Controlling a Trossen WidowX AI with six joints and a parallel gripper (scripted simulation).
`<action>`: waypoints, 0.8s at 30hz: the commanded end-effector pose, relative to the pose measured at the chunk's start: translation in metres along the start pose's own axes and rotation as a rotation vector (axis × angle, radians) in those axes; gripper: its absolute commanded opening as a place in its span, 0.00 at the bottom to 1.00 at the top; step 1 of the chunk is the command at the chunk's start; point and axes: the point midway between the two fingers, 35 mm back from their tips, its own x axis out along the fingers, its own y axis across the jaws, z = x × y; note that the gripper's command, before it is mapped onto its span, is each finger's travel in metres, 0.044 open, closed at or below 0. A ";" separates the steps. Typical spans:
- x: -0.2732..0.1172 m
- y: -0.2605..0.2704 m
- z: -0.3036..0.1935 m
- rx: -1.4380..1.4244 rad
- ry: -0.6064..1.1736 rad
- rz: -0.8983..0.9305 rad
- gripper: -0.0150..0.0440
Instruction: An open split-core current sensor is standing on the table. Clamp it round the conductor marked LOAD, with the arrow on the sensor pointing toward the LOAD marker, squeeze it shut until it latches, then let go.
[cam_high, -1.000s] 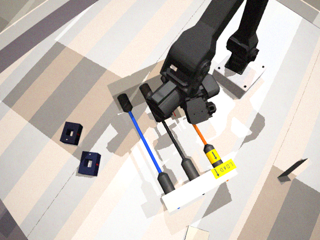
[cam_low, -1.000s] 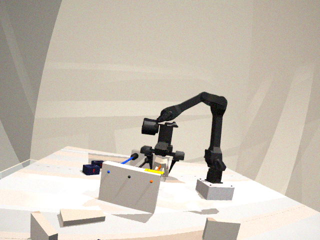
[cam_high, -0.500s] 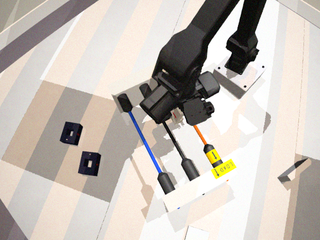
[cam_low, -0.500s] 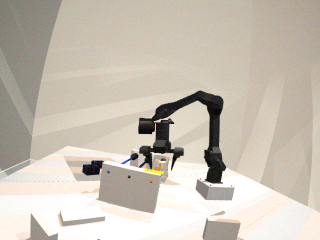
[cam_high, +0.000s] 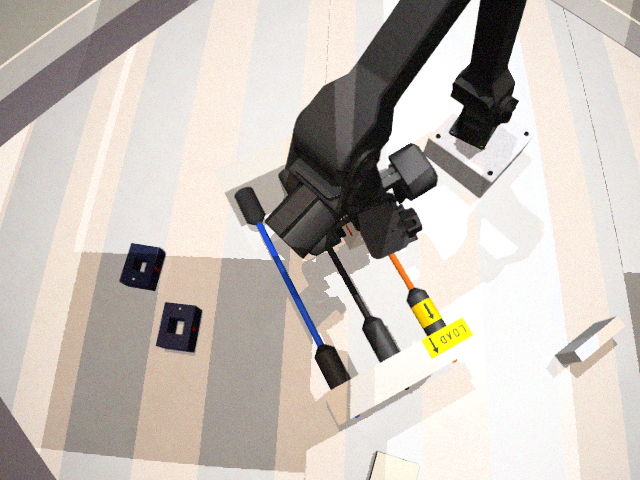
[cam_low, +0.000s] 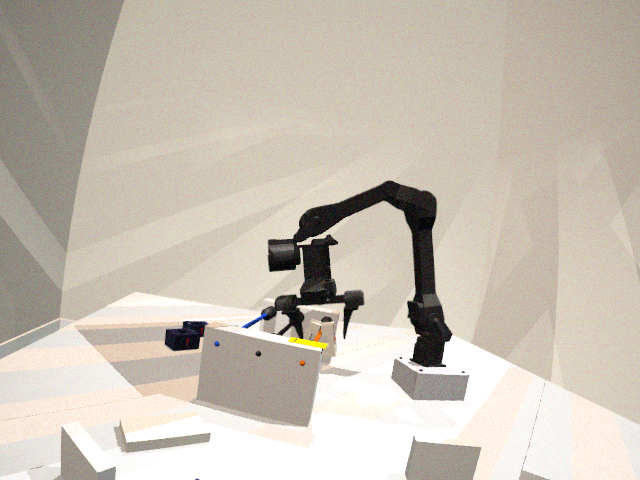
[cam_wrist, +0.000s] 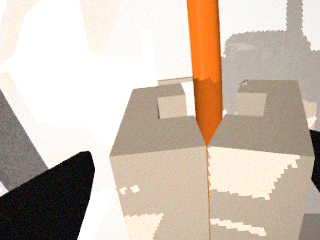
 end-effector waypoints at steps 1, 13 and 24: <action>0.008 0.001 0.001 -0.005 -0.003 0.006 1.00; 0.021 0.004 0.002 -0.006 -0.003 0.111 1.00; 0.020 0.012 0.002 -0.006 -0.003 0.139 1.00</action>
